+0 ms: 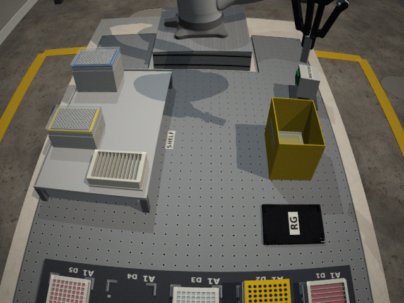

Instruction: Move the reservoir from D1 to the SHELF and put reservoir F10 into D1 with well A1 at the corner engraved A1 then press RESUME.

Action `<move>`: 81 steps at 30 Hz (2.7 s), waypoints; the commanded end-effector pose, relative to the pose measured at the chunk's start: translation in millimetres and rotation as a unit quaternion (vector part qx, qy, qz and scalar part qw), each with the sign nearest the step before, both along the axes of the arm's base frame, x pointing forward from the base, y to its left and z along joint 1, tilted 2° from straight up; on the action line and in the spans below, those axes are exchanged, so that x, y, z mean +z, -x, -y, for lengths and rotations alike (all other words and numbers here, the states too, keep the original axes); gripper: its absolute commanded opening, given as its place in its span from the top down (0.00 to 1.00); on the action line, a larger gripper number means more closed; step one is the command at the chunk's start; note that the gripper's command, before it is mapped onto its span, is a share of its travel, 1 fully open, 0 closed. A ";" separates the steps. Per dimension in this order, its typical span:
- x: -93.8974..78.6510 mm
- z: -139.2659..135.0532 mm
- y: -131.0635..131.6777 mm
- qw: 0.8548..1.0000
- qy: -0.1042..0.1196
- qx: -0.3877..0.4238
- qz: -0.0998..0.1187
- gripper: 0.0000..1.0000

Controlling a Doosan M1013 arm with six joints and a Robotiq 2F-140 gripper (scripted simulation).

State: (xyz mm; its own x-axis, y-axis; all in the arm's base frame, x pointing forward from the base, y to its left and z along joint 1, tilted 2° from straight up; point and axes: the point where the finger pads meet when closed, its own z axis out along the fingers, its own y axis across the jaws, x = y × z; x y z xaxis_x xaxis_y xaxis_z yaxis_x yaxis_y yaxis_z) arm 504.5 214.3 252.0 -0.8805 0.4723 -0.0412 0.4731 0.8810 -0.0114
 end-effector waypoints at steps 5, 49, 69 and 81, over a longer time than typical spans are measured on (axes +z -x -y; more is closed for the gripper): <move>-1.0 -1.4 30.5 0.998 0.002 0.061 -0.002 1.00; -6.8 -10.3 206.5 0.988 0.005 0.156 -0.005 1.00; -31.7 -9.5 205.7 0.988 0.005 0.156 -0.005 1.00; -51.7 -8.9 205.1 0.988 0.005 0.156 -0.005 1.00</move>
